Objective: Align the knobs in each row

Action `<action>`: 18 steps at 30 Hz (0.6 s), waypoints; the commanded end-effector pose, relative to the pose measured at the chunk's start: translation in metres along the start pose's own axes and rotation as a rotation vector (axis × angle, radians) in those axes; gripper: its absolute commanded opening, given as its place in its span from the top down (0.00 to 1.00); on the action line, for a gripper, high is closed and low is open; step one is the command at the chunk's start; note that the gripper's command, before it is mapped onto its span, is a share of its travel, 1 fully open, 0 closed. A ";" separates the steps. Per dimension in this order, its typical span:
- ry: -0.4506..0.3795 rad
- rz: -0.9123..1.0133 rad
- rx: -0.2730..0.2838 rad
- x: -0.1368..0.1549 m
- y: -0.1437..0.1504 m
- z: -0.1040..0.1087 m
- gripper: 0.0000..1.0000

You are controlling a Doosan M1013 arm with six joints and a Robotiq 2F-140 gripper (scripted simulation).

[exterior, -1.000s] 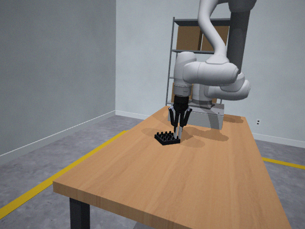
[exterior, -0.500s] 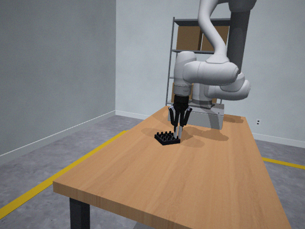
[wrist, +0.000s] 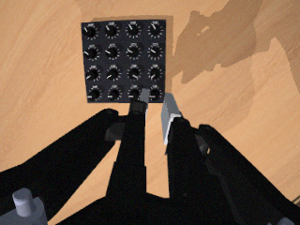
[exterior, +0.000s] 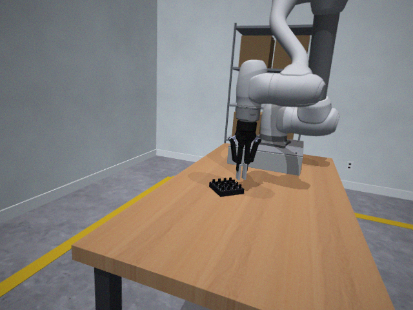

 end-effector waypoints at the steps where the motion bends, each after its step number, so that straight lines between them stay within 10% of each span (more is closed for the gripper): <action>1: 0.000 0.000 0.000 0.000 0.000 0.004 0.88; 18: 0.000 0.046 0.000 -0.006 -0.005 0.009 0.88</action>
Point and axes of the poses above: the point where the finger pads meet when closed, its own z axis back along the fingers, its own y axis across the jaws, x = y × z, the point moved 1 cm from there along z, back along the fingers, and after that the axes turned 15 degrees about z, right-handed, at the moved point
